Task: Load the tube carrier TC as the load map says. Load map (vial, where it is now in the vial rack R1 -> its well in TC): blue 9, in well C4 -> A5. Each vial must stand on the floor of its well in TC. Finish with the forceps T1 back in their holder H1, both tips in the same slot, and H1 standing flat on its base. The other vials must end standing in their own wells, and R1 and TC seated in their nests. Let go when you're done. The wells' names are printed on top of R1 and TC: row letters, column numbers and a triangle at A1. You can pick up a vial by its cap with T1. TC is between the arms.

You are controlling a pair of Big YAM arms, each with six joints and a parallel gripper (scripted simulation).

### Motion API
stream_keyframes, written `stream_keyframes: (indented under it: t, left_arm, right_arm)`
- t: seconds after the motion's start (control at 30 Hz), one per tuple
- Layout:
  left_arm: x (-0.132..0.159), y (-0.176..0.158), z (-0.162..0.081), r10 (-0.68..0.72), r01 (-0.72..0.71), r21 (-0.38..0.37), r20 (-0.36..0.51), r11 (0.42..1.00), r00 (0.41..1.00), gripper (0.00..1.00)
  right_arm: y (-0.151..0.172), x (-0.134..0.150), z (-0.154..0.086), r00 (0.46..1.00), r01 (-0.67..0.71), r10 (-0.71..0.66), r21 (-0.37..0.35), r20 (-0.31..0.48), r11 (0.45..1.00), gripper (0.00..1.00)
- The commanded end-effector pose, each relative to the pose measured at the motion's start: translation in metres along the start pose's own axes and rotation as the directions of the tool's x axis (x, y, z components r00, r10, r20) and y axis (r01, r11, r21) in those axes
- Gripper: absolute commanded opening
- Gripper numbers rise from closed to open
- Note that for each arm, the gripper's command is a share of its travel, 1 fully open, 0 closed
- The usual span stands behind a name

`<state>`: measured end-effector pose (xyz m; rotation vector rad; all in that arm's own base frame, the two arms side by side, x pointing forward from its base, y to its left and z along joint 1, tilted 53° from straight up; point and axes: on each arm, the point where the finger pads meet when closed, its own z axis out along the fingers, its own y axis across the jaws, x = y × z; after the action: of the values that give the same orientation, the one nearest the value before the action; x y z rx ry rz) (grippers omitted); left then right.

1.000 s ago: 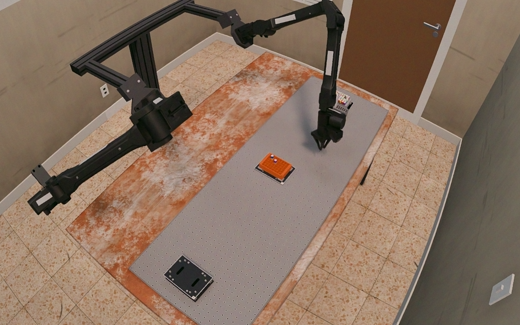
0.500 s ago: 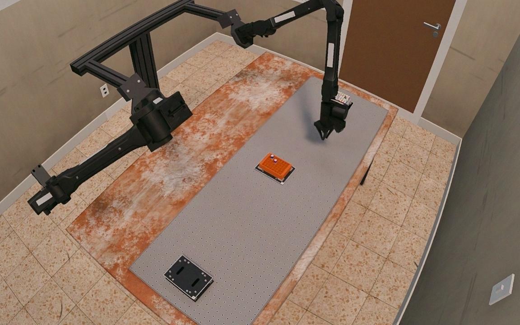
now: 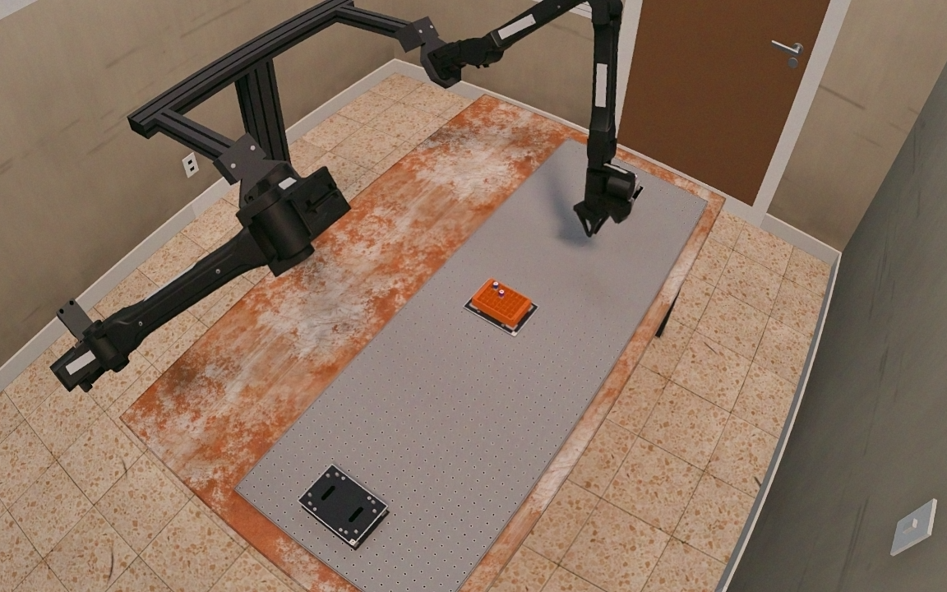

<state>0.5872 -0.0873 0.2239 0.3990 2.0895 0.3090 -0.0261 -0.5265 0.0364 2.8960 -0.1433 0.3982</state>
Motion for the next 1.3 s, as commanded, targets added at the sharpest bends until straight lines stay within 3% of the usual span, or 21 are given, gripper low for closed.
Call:
stream_keyframes:
  t: [0.0, 0.07, 0.33, 0.4, 0.77, 0.83, 1.1, 1.27]
  left_arm:
    - [-0.005, -0.004, -0.016, -0.017, 0.017, 0.006, 0.003, 1.000, 1.000, 0.24]
    - [0.005, 0.015, -0.017, -0.048, 0.048, -0.016, -0.015, 0.999, 0.999, 0.24]
    - [0.026, 0.033, -0.033, -0.025, 0.025, -0.015, -0.016, 1.000, 1.000, 0.24]
    - [0.031, 0.038, -0.037, -0.087, 0.086, -0.035, -0.039, 0.996, 0.995, 0.24]
    - [0.055, 0.054, -0.056, -0.065, 0.064, -0.029, -0.035, 0.998, 0.997, 0.24]
    - [0.062, 0.058, -0.060, -0.127, 0.125, -0.049, -0.060, 0.991, 0.990, 0.24]
    - [0.080, 0.066, -0.073, -0.105, 0.103, -0.041, -0.060, 0.994, 0.993, 0.24]
    - [0.096, 0.073, -0.083, -0.169, 0.164, -0.058, -0.078, 0.985, 0.983, 0.24]
  right_arm:
    - [0.009, -0.001, -0.006, 1.000, 0.001, 0.000, -0.020, 0.002, 1.000, 1.00]
    - [0.009, -0.001, -0.006, 1.000, 0.001, 0.000, -0.020, 0.002, 1.000, 1.00]
    - [0.009, -0.001, -0.006, 1.000, 0.001, 0.000, -0.020, 0.002, 1.000, 1.00]
    - [0.009, -0.001, -0.006, 1.000, 0.001, 0.000, -0.020, 0.002, 1.000, 1.00]
    - [0.009, -0.001, -0.006, 1.000, 0.001, 0.000, -0.020, 0.002, 1.000, 1.00]
    - [0.009, -0.001, -0.006, 1.000, 0.001, 0.000, -0.020, 0.002, 1.000, 1.00]
    - [0.009, -0.001, -0.006, 1.000, 0.001, 0.000, -0.020, 0.002, 1.000, 1.00]
    - [0.009, -0.001, -0.006, 1.000, 0.001, 0.000, -0.020, 0.002, 1.000, 1.00]
